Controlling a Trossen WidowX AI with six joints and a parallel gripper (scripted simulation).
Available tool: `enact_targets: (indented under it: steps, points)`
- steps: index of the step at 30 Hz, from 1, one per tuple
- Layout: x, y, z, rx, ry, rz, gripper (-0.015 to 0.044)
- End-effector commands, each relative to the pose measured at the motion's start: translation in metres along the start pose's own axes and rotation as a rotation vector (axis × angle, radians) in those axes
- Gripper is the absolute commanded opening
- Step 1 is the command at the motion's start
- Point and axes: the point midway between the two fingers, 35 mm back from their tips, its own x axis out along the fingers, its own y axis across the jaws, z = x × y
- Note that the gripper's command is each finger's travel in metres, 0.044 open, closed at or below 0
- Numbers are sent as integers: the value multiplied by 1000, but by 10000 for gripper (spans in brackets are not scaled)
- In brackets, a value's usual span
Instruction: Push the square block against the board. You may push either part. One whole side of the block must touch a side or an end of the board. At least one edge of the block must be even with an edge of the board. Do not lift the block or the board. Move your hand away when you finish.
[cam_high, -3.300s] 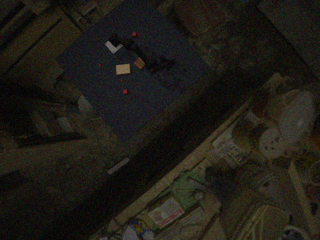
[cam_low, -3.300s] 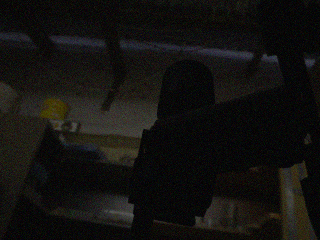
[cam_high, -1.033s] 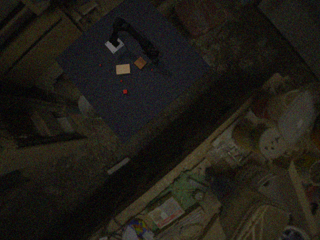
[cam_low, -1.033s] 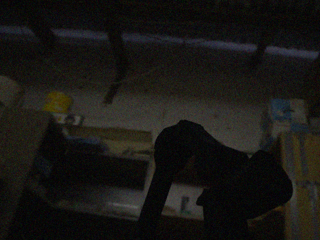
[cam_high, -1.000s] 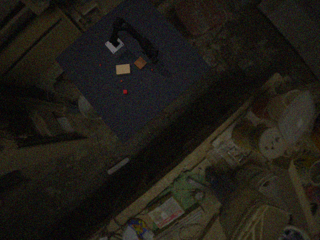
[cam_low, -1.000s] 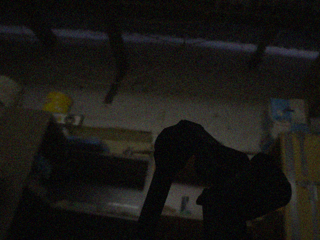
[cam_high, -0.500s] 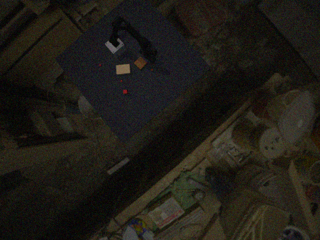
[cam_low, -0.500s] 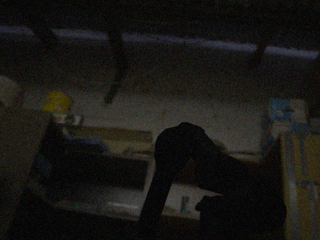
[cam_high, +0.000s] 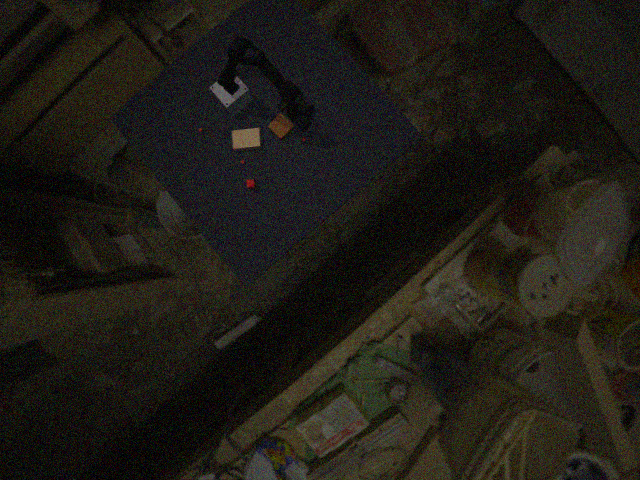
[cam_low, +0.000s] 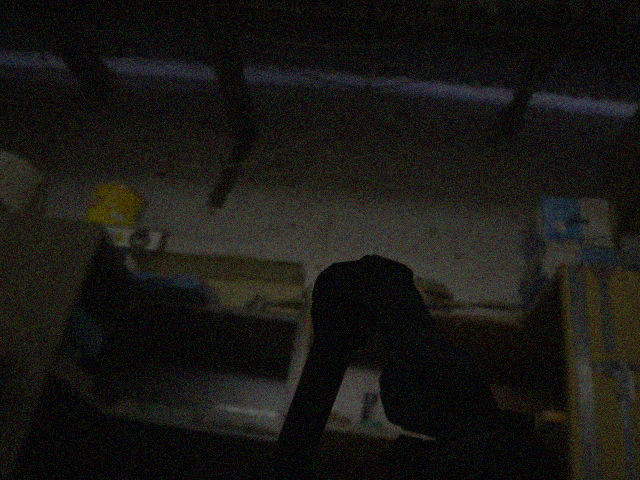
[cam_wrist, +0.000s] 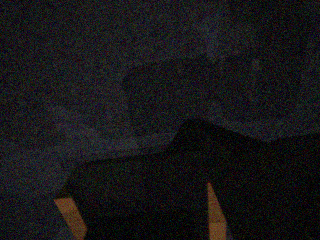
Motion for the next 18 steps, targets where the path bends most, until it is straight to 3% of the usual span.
enact_targets:
  steps: [1,18]
  points:
    - [2,0,-6,-4,5,0,0]
    - [1,-2,-24,-4,7,0,0]
